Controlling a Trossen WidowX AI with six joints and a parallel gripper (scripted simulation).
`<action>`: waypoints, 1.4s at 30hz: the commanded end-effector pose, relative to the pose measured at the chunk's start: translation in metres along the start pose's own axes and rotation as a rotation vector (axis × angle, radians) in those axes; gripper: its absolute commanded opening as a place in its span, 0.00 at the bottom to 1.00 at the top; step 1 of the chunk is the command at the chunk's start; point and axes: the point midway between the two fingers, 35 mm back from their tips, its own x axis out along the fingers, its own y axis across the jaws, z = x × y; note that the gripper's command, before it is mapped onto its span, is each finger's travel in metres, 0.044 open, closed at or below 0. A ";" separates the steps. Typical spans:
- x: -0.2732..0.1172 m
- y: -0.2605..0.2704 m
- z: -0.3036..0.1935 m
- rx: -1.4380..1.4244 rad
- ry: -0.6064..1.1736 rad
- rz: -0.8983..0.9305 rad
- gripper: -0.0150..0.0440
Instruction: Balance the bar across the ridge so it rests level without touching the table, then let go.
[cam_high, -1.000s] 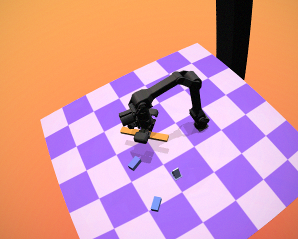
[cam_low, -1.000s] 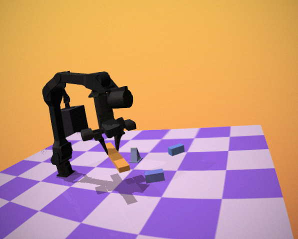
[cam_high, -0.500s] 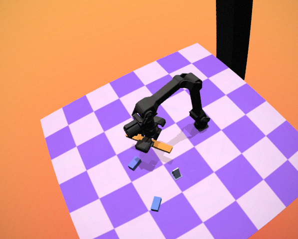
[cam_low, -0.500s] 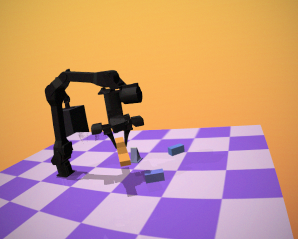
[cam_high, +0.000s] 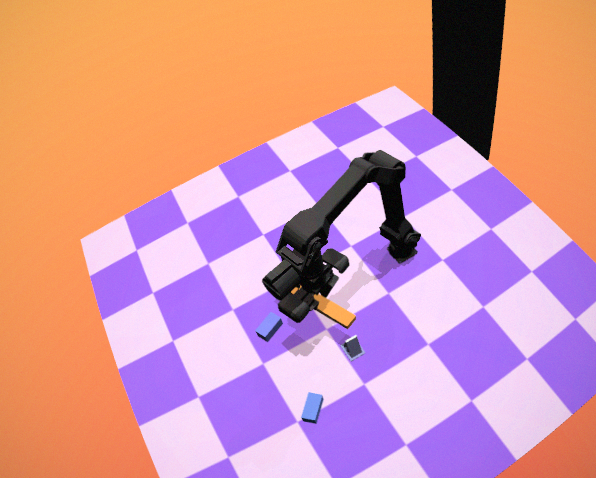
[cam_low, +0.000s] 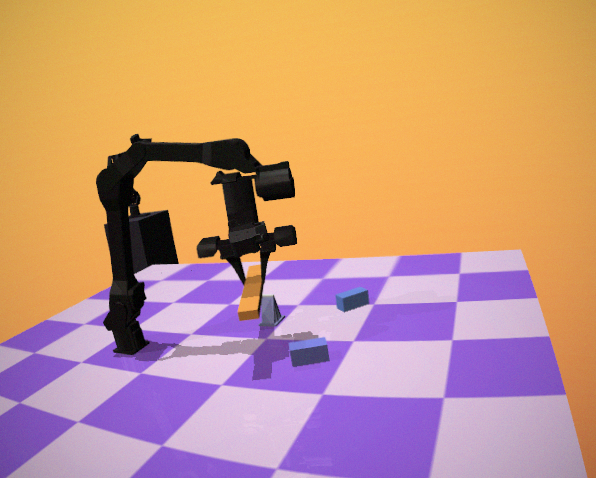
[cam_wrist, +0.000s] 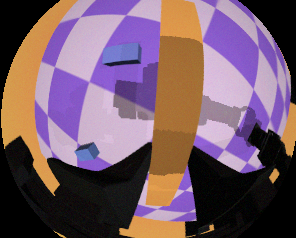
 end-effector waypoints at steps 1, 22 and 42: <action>0.000 0.005 -0.016 0.050 -0.001 0.000 0.25; -0.001 0.016 -0.095 0.297 0.006 0.000 0.25; 0.012 0.022 -0.125 0.386 0.009 -0.001 0.25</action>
